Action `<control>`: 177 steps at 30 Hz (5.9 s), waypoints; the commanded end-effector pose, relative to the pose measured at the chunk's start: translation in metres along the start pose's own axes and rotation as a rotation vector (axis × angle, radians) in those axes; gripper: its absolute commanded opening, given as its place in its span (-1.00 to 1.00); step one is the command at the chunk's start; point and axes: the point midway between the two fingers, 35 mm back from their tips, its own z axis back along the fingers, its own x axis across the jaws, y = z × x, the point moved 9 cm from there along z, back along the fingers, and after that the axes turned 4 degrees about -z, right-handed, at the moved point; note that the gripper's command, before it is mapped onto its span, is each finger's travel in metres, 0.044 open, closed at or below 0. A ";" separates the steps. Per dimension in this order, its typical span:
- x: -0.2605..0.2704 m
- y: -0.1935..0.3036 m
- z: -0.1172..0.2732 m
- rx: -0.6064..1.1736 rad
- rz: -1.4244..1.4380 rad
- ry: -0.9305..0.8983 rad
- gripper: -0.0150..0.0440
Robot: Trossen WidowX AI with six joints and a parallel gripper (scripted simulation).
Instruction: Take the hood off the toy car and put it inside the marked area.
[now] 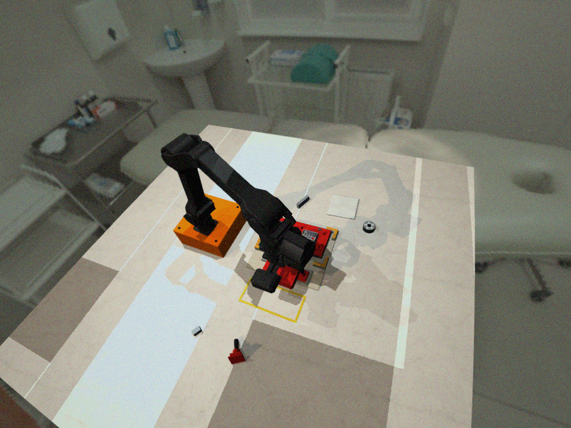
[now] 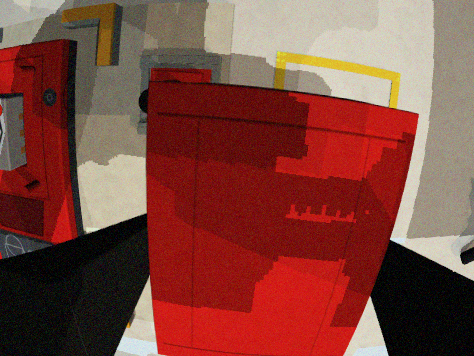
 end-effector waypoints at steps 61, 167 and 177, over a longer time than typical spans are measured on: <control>-0.050 0.018 -0.036 0.006 0.012 0.003 -0.49; -0.050 0.021 -0.093 0.005 0.008 0.009 0.58; -0.050 0.018 -0.049 0.007 0.008 0.009 1.00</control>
